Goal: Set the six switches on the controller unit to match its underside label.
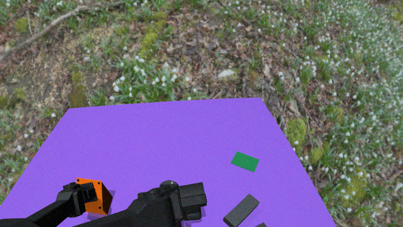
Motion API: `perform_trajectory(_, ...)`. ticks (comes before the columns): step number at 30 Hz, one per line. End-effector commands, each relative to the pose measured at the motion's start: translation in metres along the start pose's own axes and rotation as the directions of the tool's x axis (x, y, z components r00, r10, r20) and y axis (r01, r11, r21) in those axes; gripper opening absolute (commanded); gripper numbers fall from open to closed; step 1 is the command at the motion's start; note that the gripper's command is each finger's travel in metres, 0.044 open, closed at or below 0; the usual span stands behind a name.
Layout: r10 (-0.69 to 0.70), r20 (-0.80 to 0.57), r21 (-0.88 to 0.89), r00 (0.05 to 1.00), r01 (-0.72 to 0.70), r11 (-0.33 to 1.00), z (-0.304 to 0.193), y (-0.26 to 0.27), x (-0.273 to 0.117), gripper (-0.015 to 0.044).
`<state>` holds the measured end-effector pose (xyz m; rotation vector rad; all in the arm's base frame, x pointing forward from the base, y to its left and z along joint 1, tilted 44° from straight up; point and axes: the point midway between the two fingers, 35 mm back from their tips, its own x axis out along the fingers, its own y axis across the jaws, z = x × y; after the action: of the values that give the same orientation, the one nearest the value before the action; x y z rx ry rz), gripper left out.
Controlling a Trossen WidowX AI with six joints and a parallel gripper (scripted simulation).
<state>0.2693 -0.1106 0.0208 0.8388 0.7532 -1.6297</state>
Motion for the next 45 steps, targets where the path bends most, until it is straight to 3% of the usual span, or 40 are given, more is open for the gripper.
perform_trajectory(1,-0.003,0.006,-0.006,1.000,0.003,1.000,0.000,-0.002,0.002,0.0335)
perform_trajectory(45,-0.003,0.043,-0.006,0.999,0.003,1.000,-0.014,-0.001,-0.018,0.0336)
